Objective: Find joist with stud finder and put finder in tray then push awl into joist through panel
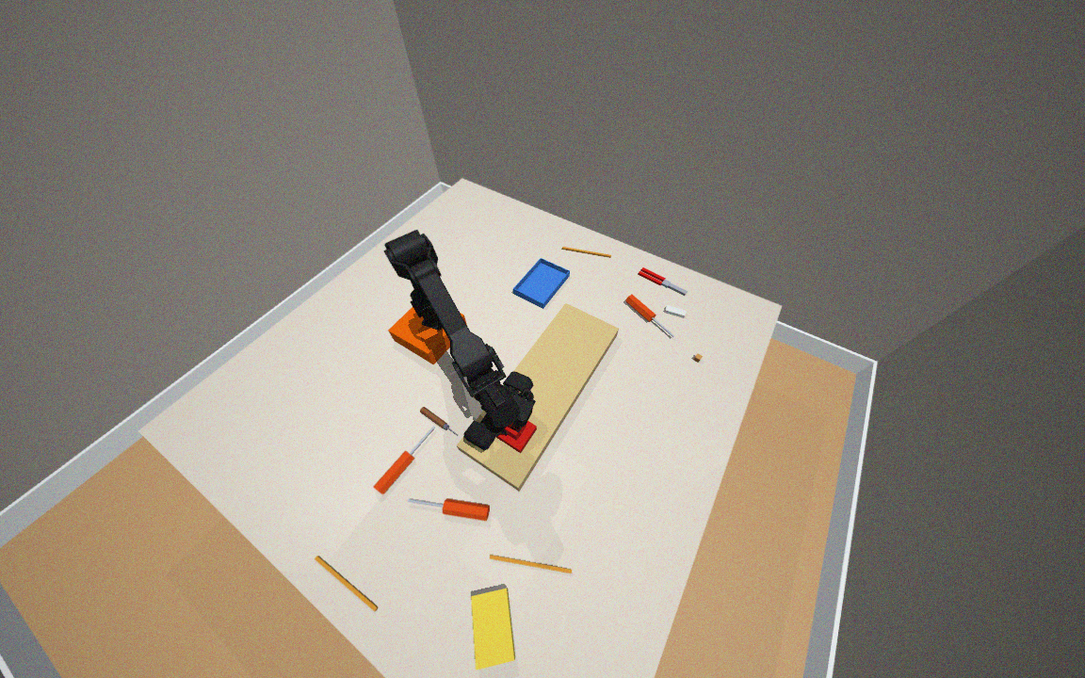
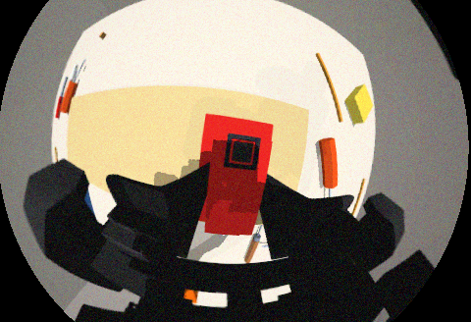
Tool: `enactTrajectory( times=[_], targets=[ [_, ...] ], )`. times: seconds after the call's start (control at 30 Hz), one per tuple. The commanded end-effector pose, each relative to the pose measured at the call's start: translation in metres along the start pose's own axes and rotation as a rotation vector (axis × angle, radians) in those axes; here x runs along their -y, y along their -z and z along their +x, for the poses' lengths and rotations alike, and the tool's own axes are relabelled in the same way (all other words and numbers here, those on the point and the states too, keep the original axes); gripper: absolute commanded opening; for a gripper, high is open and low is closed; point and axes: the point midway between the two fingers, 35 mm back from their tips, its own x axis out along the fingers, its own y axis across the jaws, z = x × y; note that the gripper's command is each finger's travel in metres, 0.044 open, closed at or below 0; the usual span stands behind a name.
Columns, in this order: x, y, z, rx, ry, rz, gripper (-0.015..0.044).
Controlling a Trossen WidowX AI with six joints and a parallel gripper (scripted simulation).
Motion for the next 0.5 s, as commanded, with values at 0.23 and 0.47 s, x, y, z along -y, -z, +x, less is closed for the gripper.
enactTrajectory(
  times=[0.23, 0.47],
  targets=[
    [-0.019, 0.001, 0.0, -0.002, -0.003, -0.001, 0.0],
    [-0.03, 0.001, 0.0, -0.002, -0.004, 0.0, 0.0]
  ],
)
